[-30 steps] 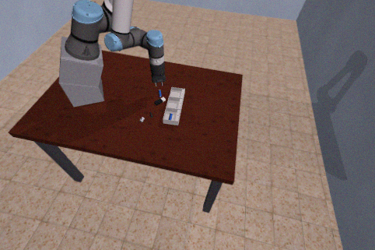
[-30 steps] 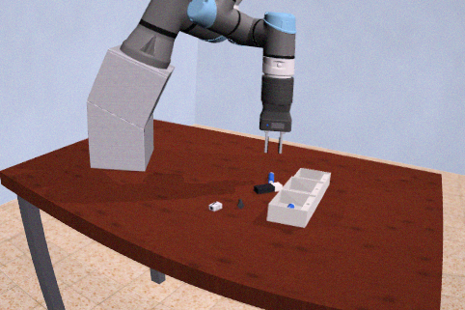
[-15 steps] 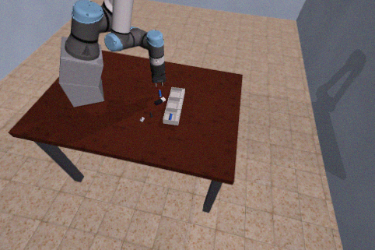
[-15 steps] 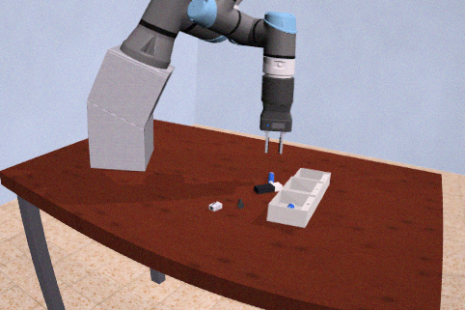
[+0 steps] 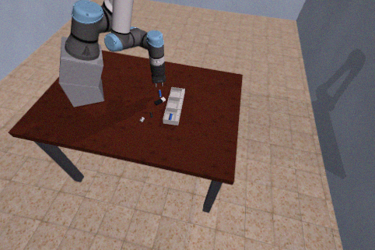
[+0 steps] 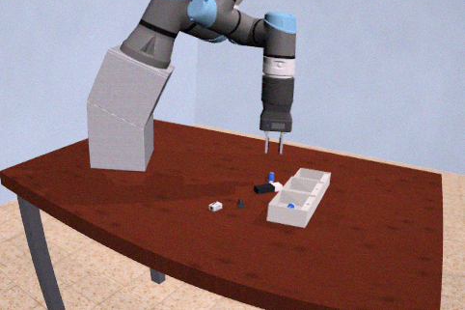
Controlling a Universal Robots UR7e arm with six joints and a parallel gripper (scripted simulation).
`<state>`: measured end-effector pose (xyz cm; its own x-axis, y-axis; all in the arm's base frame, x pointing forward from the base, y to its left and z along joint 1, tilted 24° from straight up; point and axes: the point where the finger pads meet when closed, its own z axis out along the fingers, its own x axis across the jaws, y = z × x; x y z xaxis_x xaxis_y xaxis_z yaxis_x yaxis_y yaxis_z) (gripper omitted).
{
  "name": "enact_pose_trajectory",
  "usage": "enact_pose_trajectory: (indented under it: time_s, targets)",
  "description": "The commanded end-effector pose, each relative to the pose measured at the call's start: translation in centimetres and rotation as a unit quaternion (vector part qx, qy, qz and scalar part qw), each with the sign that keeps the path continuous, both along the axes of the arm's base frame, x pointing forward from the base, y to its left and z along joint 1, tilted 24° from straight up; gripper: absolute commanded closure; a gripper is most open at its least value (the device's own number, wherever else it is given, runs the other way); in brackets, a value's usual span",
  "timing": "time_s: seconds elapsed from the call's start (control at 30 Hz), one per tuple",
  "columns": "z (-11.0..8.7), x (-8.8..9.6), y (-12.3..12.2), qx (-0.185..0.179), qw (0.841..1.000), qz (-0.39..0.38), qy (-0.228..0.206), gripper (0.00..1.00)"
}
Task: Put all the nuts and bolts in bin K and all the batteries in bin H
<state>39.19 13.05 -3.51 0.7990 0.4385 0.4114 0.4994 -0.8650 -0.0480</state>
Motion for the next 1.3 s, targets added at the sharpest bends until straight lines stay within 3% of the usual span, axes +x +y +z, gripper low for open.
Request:
enact_pose_trajectory:
  time_s: [0.0, 0.4, 1.27]
  targets:
    - [-0.7, 0.3, 0.2, 0.000, 1.000, 0.000, 0.000, 0.40]
    - [-5.1, 1.9, 1.4, 0.000, 1.000, 0.000, -0.001, 0.40]
    - [-6.7, 2.5, 1.8, 0.000, 1.000, 0.000, 0.000, 0.40]
